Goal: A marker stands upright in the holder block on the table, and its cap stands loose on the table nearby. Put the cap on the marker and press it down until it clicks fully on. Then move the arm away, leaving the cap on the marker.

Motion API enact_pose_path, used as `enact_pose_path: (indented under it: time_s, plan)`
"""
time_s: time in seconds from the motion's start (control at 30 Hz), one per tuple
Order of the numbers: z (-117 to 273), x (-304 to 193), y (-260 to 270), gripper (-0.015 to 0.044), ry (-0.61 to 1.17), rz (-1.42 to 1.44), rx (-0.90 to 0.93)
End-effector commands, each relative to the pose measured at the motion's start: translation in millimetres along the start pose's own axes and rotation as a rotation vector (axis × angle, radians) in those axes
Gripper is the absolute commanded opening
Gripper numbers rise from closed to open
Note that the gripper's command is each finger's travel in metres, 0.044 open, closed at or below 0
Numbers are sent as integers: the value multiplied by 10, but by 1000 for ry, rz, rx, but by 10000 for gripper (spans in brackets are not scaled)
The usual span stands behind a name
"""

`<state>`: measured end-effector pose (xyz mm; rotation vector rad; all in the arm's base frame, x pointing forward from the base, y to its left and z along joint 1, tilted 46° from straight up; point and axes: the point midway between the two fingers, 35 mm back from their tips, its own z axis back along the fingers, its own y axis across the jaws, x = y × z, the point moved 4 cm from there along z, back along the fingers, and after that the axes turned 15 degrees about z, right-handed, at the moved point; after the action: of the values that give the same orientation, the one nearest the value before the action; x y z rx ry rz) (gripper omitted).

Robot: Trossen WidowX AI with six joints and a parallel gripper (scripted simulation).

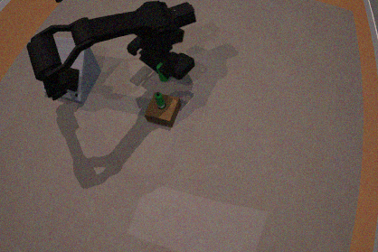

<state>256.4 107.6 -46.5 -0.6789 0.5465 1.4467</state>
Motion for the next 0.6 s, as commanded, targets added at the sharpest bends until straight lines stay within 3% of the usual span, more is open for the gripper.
enact_pose_path:
  time_s: [0.0,0.57]
  plan:
    - [111,5,-11,0,-6,-7,2]
    - [543,-26,-16,0,-7,-6,2]
